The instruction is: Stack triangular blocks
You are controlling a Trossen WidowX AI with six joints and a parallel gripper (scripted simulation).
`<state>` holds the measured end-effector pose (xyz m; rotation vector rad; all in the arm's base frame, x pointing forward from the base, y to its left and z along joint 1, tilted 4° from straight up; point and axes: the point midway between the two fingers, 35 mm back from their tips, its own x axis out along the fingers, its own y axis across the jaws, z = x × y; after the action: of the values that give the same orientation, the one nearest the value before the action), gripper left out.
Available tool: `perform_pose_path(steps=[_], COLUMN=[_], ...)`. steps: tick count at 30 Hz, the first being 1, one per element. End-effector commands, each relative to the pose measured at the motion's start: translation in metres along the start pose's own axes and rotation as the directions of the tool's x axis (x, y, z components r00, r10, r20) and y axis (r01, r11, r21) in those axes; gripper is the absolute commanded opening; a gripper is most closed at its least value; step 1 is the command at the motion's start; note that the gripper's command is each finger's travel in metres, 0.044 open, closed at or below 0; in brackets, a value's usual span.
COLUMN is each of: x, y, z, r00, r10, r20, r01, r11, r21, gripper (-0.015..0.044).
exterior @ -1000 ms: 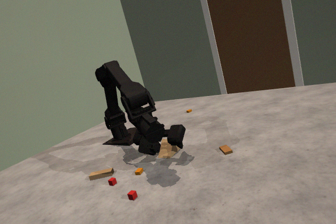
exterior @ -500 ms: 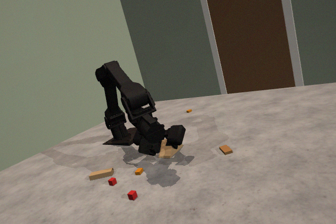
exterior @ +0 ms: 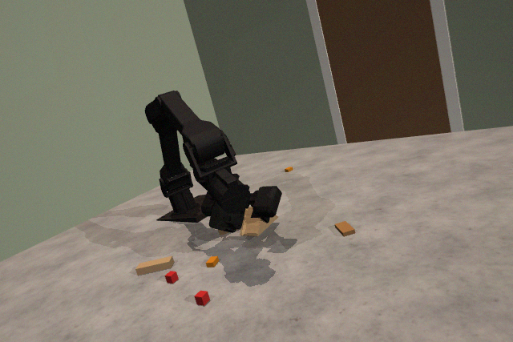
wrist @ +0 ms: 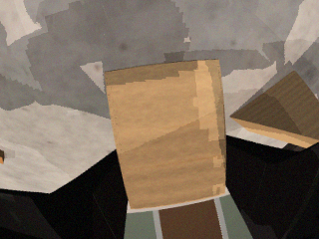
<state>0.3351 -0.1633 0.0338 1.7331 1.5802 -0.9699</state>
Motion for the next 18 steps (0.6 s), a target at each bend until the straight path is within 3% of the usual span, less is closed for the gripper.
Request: perform_pose_path(steps=[1,13,18], x=[-0.022,-0.068,-0.07], y=[0.003,-0.001,-0.001], z=[-0.014,-0.049,-0.051], r00=[0.999,0.997,0.997], r10=[0.033,0.068,0.07], r20=[0.016,0.029,0.03], r01=[-0.033,-0.068,-0.07], r11=[0.999,0.998,0.997], r21=[-0.006,0.006,0.007], gripper=[0.0,0.0,0.0])
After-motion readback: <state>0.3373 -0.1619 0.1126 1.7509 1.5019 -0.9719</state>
